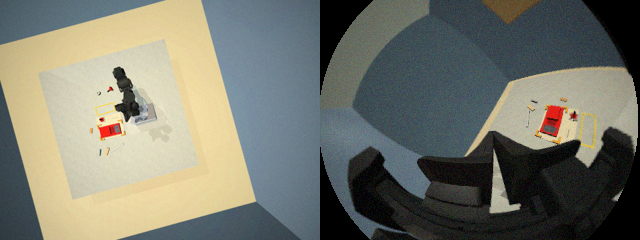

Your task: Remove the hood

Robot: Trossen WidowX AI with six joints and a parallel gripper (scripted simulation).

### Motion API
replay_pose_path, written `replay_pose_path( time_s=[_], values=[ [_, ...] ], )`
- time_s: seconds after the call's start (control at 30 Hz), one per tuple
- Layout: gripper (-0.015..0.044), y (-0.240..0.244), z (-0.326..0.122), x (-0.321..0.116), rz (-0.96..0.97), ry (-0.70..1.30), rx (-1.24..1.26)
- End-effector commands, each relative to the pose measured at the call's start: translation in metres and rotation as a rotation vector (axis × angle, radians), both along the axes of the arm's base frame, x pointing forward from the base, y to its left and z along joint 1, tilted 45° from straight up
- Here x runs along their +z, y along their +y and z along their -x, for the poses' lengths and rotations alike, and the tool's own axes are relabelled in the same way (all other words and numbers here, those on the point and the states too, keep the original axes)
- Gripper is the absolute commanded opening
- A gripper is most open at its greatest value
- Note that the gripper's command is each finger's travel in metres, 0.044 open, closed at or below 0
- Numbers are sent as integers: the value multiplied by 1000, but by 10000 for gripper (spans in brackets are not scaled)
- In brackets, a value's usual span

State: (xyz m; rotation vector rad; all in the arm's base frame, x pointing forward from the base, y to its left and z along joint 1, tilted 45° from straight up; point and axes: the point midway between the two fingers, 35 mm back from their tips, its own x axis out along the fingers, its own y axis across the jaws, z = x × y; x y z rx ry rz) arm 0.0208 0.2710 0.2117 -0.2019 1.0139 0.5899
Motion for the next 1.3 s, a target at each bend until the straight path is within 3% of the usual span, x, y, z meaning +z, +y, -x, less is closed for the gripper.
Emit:
replay_pose_path(
  time_s=[0.0, 0.3, 0.53, 0.93, 1.27],
  values=[
    [26, 1, -2, -1, 1, -3, -3],
    [263, 17, -98, -48, 222, -82, -230],
    [440, -14, -177, -97, 450, -67, -428],
    [440, -80, -267, -167, 674, 68, -679],
    [440, -206, -326, -245, 985, 271, -794]
  ],
)
